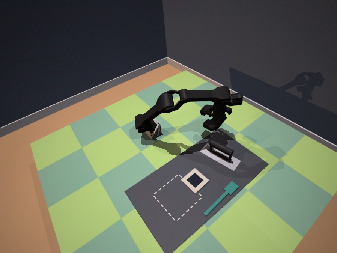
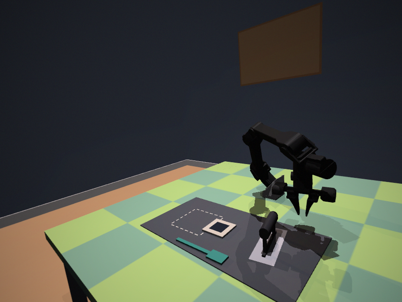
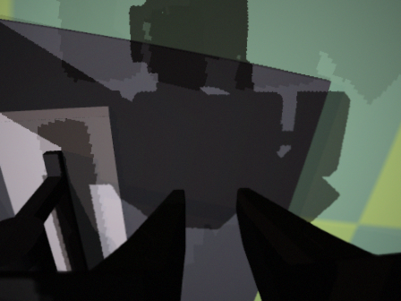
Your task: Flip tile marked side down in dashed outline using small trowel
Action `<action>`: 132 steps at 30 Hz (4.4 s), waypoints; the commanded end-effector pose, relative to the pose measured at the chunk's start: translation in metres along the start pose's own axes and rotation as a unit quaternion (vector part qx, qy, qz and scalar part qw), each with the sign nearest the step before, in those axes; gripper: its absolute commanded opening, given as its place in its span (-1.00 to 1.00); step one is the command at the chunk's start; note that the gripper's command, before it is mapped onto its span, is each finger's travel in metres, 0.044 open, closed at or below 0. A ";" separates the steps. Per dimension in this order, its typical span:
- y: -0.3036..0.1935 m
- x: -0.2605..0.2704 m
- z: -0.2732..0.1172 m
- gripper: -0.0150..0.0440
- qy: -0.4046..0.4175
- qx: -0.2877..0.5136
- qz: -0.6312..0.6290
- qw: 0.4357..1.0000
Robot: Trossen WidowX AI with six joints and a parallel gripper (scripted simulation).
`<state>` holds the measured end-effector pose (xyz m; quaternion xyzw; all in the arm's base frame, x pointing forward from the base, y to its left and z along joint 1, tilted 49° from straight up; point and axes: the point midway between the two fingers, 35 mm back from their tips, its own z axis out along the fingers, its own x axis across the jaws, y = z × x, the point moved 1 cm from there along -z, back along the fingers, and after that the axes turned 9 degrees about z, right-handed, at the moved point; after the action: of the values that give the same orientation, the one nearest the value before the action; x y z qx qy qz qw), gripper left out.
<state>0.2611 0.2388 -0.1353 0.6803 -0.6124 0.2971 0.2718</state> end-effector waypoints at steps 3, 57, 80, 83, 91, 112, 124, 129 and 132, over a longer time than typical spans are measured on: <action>0.000 0.000 0.000 -0.15 0.000 0.000 0.000 1.000; -0.020 0.010 -0.007 0.42 -0.003 0.000 0.282 0.959; -0.047 0.027 -0.015 0.42 -0.004 -0.003 0.632 0.775; -0.050 0.030 -0.016 0.42 -0.004 -0.004 0.671 0.741; -0.059 0.036 -0.019 0.42 -0.004 -0.004 0.767 0.641; -0.081 0.056 -0.025 0.42 -0.004 -0.005 0.946 0.325; -0.093 0.068 -0.028 0.42 -0.004 -0.004 0.992 0.122; -0.098 0.073 -0.029 0.42 -0.004 -0.004 0.999 0.036; -0.100 0.074 -0.029 0.42 -0.004 -0.004 1.000 0.010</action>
<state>0.3600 0.2235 -0.0637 -0.5769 -0.7141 0.2791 -0.2818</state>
